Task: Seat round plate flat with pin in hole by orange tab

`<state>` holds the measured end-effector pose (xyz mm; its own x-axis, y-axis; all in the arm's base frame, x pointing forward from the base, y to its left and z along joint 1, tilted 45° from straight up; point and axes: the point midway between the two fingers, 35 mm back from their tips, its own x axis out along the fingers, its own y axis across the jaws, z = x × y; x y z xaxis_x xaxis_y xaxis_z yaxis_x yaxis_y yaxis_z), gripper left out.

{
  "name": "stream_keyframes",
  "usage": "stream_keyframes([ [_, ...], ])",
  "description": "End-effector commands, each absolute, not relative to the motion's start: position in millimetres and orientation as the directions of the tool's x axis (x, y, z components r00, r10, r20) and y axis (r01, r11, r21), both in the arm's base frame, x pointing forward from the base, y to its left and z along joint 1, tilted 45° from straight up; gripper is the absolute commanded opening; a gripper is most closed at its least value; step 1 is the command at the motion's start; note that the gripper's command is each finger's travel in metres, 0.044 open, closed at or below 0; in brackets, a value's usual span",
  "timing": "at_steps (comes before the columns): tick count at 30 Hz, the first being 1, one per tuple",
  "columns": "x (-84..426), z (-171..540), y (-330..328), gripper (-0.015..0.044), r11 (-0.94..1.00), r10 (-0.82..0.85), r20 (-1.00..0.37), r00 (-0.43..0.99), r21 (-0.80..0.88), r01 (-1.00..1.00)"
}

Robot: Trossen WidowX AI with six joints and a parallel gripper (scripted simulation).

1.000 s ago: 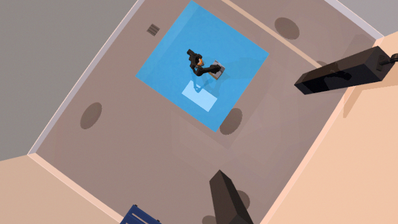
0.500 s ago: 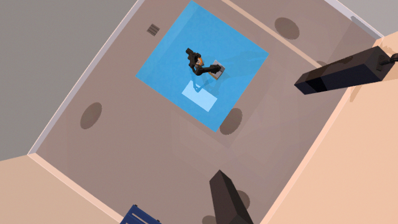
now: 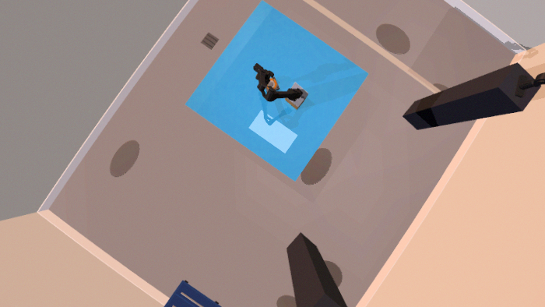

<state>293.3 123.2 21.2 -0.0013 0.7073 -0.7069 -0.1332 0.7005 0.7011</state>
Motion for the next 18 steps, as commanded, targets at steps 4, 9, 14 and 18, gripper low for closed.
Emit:
stream_keyframes([
  [4, 300.6, 15.2, 118.1, 0.0000, 0.704, 0.704, -0.710, -0.006, 0.698, -0.132],
  [9, 304.7, 12.7, 114.8, 0.0000, 0.704, 0.704, -0.710, -0.006, 0.698, -0.132],
  [14, 307.8, 10.2, 112.0, 0.0000, 0.704, 0.704, -0.711, -0.006, 0.698, -0.132],
  [18, 310.2, 8.3, 109.1, 0.0000, 0.704, 0.703, -0.711, -0.006, 0.698, -0.132],
])
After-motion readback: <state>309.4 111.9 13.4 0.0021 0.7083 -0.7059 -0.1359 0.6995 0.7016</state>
